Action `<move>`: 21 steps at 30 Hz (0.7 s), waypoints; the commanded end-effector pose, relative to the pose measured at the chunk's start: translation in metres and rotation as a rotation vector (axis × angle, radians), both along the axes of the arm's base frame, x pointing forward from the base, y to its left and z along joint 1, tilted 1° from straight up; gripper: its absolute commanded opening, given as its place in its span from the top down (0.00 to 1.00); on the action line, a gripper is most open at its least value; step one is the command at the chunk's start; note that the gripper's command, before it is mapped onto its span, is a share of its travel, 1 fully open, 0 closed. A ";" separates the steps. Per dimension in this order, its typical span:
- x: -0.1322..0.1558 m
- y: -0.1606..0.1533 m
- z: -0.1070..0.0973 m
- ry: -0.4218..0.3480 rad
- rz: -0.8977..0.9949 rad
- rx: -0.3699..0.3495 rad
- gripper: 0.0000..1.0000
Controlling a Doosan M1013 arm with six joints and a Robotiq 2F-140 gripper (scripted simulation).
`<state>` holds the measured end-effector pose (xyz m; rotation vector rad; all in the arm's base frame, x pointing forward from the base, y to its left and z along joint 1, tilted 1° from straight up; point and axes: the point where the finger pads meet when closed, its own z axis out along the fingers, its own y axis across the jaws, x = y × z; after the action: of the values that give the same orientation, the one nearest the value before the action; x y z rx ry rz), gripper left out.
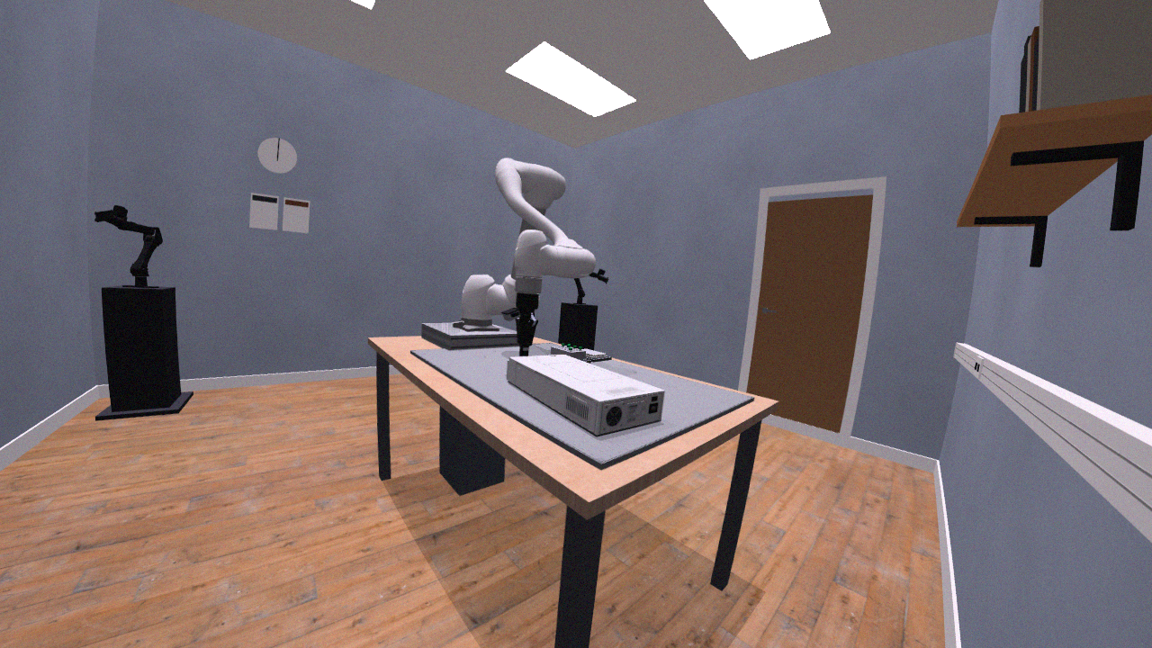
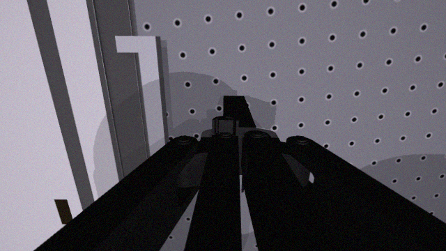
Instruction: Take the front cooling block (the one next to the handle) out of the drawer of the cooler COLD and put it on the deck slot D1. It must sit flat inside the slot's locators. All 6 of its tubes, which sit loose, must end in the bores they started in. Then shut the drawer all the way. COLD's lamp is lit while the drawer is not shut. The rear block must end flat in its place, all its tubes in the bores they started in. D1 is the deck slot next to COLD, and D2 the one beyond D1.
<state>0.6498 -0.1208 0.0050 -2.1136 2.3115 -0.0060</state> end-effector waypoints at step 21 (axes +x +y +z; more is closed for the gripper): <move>0.000 0.000 0.028 -0.001 0.000 0.000 0.90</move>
<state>0.6495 -0.1209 0.0293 -2.1137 2.3116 -0.0061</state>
